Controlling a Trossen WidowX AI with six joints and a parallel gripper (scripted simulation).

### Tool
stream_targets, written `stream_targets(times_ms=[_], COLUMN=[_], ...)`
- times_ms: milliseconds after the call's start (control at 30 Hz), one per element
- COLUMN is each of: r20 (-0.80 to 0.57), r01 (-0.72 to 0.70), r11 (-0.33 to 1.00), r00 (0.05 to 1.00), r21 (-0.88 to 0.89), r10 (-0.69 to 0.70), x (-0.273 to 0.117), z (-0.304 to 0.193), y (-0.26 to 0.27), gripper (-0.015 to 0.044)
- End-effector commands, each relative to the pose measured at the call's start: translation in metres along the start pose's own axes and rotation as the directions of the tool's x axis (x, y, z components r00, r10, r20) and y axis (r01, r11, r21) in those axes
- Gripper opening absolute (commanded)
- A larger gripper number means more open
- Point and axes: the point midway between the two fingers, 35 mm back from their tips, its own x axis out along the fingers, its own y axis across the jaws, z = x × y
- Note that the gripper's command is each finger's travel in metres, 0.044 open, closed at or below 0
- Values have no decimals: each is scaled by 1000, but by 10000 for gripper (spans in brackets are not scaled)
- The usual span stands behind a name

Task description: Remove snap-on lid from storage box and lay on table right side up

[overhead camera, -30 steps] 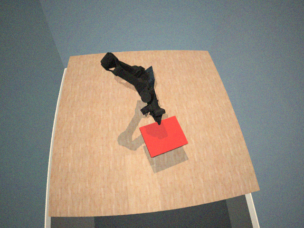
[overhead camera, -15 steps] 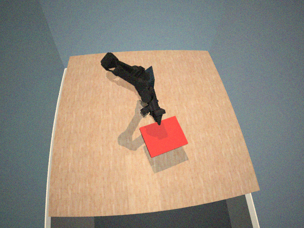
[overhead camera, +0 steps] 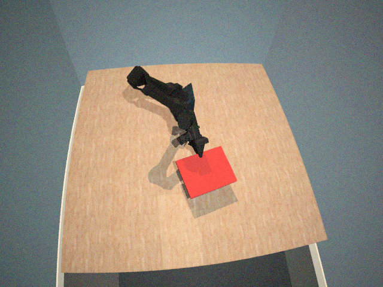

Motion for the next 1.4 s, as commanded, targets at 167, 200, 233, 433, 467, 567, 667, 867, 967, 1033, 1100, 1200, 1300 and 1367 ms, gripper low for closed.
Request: stream_targets(times_ms=[167, 200, 233, 433, 467, 567, 667, 867, 967, 1033, 1100, 1200, 1300, 1367], r20=[-1, -2, -2, -2, -2, -2, -2, -2, -2, -2, -2, -2, -2, -3], r01=[1, 1, 1, 1, 1, 1, 1, 0, 0, 0, 0, 0, 0, 0], r11=[1000, 1000, 1000, 1000, 1000, 1000, 1000, 1000, 1000, 1000, 1000, 1000, 1000, 1000], r00=[1000, 1000, 1000, 1000, 1000, 1000, 1000, 1000, 1000, 1000, 1000, 1000, 1000, 1000], r21=[-1, -1, -1, 0, 0, 0, 0, 1, 1, 1, 1, 1, 1, 1], r10=[-1, -1, -1, -1, -1, -1, -1, 0, 0, 0, 0, 0, 0, 0], x=[-6, -7, -7, -11, -12, -13, -15, -18, -19, -20, -21, -22, -23, -23], z=[0, 0, 0, 0, 0, 0, 0, 0, 0, 0, 0, 0, 0, 0], y=[9, 10, 11, 18, 19, 23, 27, 35, 39, 42, 44, 49, 53, 56], gripper=[0, 0, 0, 0, 0, 0, 0, 0, 0, 0, 0, 0, 0, 0])
